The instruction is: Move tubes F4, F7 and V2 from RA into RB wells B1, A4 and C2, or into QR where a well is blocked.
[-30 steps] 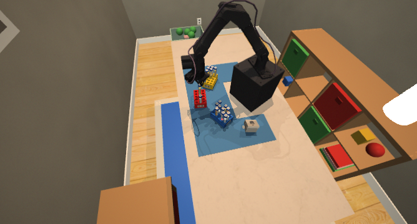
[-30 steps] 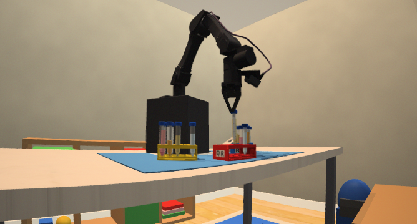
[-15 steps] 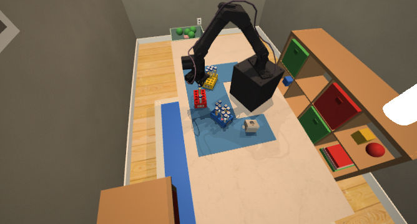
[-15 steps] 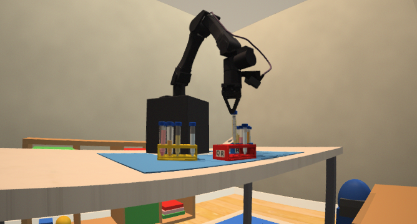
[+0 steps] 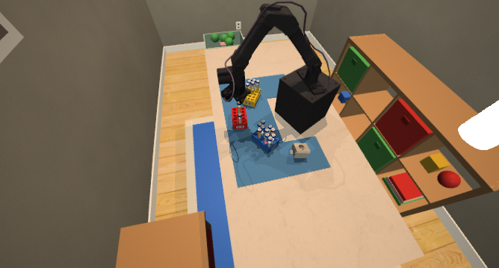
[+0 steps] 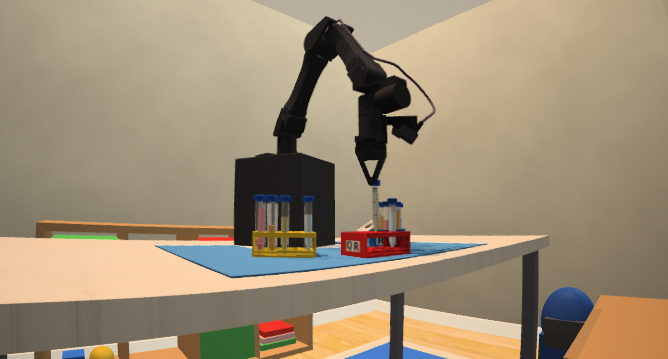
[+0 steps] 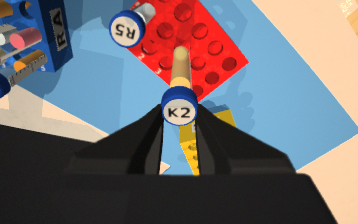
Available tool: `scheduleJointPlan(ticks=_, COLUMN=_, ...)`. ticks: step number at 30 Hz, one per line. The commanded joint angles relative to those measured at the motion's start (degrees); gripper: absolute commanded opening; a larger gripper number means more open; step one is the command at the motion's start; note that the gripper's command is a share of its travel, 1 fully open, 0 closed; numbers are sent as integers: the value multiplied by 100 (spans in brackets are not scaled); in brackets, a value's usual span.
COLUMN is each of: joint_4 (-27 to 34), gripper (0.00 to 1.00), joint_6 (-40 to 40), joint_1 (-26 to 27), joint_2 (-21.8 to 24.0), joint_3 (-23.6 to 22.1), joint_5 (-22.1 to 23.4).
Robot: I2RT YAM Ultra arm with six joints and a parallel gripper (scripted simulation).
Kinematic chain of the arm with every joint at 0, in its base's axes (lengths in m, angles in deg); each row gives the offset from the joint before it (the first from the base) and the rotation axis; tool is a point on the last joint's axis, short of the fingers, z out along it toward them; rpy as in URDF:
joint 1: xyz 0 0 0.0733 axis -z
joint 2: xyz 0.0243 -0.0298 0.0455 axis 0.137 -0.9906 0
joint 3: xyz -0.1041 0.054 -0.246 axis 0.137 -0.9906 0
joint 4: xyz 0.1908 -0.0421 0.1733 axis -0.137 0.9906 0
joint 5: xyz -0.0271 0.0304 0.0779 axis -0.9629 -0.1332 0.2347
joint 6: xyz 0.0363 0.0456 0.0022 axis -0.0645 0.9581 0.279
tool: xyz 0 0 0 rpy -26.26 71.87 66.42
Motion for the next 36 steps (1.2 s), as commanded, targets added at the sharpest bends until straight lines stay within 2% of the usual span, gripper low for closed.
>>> scheduleJointPlan(ticks=1, joint_4=-100, gripper=0, joint_6=-58, joint_1=92, joint_2=-79, joint_3=142, joint_5=10)
scheduleJointPlan(ticks=36, joint_4=-345, gripper=0, joint_6=-71, joint_1=113, joint_2=-326, joint_3=-38, joint_5=14)
